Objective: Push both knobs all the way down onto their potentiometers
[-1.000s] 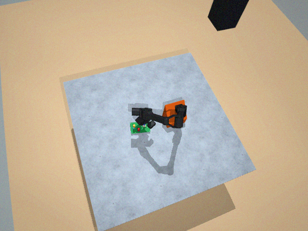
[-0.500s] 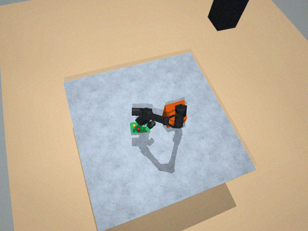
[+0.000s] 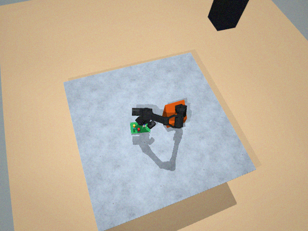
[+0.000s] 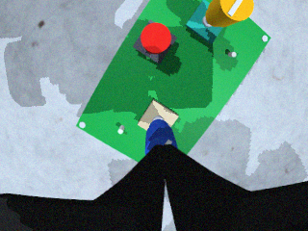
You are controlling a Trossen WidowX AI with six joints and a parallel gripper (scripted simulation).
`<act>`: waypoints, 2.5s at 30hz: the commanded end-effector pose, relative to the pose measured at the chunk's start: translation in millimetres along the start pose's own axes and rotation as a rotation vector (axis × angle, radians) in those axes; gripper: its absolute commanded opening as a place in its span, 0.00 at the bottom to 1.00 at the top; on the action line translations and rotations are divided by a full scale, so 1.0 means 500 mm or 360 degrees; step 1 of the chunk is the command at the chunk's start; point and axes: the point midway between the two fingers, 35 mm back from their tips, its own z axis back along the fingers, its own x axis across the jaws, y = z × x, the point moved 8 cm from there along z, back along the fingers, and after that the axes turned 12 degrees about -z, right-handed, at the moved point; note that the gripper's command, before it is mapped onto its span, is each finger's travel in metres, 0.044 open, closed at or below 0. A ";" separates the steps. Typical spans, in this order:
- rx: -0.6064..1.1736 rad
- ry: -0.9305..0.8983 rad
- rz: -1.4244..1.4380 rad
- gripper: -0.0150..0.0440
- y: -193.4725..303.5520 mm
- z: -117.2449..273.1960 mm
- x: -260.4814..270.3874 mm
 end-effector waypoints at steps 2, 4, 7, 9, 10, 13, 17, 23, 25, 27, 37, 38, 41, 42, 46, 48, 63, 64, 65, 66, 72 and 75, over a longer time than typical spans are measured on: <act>0.0007 -0.0006 0.0008 0.25 -0.002 -0.013 0.002; 0.0007 -0.0006 0.0008 0.25 -0.002 -0.013 0.002; 0.0007 -0.0006 0.0008 0.25 -0.002 -0.013 0.002; 0.0007 -0.0006 0.0008 0.25 -0.002 -0.014 0.002; 0.0007 -0.0006 0.0008 0.25 -0.002 -0.016 0.002; 0.0007 -0.0006 0.0008 0.25 -0.002 -0.021 0.002; 0.0007 -0.0006 0.0008 0.25 -0.002 -0.022 0.002; 0.0007 -0.0006 0.0008 0.25 -0.002 -0.023 0.002; 0.0007 -0.0006 0.0008 0.25 -0.002 -0.025 0.002; 0.0007 -0.0006 0.0008 0.25 -0.002 -0.028 0.002; 0.0007 -0.0006 0.0008 0.25 -0.002 -0.030 0.002; 0.0007 -0.0006 0.0008 0.25 -0.002 -0.031 0.002; 0.0007 -0.0006 0.0008 0.25 -0.002 -0.034 0.002; 0.0007 -0.0006 0.0008 0.25 -0.002 -0.035 0.002; 0.0007 -0.0006 0.0008 0.25 -0.002 -0.036 0.002; 0.0007 -0.0006 0.0008 0.25 -0.002 -0.036 0.002; 0.0007 -0.0006 0.0008 0.25 -0.002 -0.037 0.002; 0.0007 -0.0006 0.0008 0.25 -0.002 -0.037 0.002; 0.0007 -0.0006 0.0008 0.25 -0.002 -0.037 0.002; 0.0007 -0.0006 0.0008 0.25 -0.002 -0.037 0.002; 0.0007 -0.0006 0.0008 0.25 -0.002 -0.039 0.002; 0.0007 -0.0006 0.0008 0.25 -0.002 -0.039 0.002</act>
